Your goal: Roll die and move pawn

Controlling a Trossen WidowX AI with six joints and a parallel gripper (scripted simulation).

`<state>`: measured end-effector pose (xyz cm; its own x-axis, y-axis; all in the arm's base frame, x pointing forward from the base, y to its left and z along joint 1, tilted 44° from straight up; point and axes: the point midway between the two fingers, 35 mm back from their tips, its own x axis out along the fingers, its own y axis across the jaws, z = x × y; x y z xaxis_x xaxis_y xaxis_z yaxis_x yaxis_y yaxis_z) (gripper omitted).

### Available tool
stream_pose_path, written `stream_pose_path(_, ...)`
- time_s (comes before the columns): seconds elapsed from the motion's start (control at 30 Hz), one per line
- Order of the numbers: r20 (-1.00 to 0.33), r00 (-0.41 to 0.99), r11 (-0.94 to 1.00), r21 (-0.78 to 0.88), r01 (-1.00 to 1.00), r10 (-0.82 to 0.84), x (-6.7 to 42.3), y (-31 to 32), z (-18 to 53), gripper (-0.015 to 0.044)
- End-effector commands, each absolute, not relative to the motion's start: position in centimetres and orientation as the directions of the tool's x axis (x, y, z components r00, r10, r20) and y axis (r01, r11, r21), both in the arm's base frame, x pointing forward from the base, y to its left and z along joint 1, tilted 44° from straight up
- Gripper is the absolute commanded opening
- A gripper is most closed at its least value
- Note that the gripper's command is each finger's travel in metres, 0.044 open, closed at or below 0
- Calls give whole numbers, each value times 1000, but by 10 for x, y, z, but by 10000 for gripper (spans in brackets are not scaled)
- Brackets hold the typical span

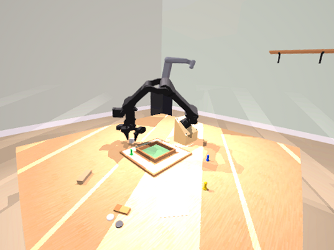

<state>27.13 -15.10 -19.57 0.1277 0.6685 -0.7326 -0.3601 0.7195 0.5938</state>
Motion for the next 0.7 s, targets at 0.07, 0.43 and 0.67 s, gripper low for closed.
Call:
stream_pose_path(0.07,-729,131,718,598,-356,672,272,-149,-197,118)
stream_pose_path(0.43,-740,165,738,570,-363,652,277,-161,-190,0)
stream_pose_path(0.67,-743,165,741,566,-361,648,275,-183,-169,0)
